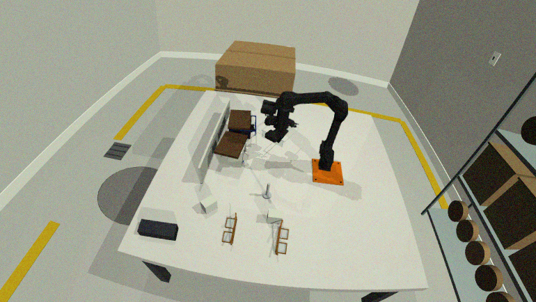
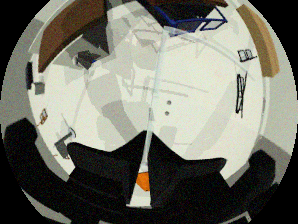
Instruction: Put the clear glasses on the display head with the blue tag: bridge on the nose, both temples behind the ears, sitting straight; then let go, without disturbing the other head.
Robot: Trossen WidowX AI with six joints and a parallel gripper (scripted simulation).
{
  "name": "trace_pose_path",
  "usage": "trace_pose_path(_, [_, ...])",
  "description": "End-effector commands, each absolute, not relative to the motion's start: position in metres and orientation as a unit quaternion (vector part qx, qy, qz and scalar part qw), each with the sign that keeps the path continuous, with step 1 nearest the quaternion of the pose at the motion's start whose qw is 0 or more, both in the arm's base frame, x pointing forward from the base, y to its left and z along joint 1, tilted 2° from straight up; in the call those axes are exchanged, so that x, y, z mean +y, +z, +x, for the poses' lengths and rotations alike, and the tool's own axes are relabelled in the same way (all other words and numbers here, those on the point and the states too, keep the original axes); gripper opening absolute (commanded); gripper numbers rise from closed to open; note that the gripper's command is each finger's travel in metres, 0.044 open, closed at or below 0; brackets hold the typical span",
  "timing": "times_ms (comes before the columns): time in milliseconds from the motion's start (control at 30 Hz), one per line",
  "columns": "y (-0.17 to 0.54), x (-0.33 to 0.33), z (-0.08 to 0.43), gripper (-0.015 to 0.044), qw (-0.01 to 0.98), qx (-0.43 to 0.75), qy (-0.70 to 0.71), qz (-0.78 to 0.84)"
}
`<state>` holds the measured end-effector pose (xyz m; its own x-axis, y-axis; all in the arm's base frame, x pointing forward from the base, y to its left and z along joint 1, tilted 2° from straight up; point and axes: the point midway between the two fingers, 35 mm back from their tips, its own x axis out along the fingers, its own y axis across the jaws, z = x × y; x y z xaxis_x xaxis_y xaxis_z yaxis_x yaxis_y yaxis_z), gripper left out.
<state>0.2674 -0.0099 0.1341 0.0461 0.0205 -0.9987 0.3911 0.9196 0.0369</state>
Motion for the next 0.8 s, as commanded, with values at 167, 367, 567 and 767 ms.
trace_pose_path(167, [0.125, -0.009, 0.268, 0.0000, 0.706, 0.679, -0.131, 0.155])
trace_pose_path(367, [0.121, -0.009, 0.269, 0.0000, 0.706, 0.679, -0.131, 0.155])
trace_pose_path(567, [0.116, -0.009, 0.269, 0.0000, 0.706, 0.679, -0.131, 0.155])
trace_pose_path(767, [0.111, -0.009, 0.269, 0.0000, 0.706, 0.679, -0.131, 0.155])
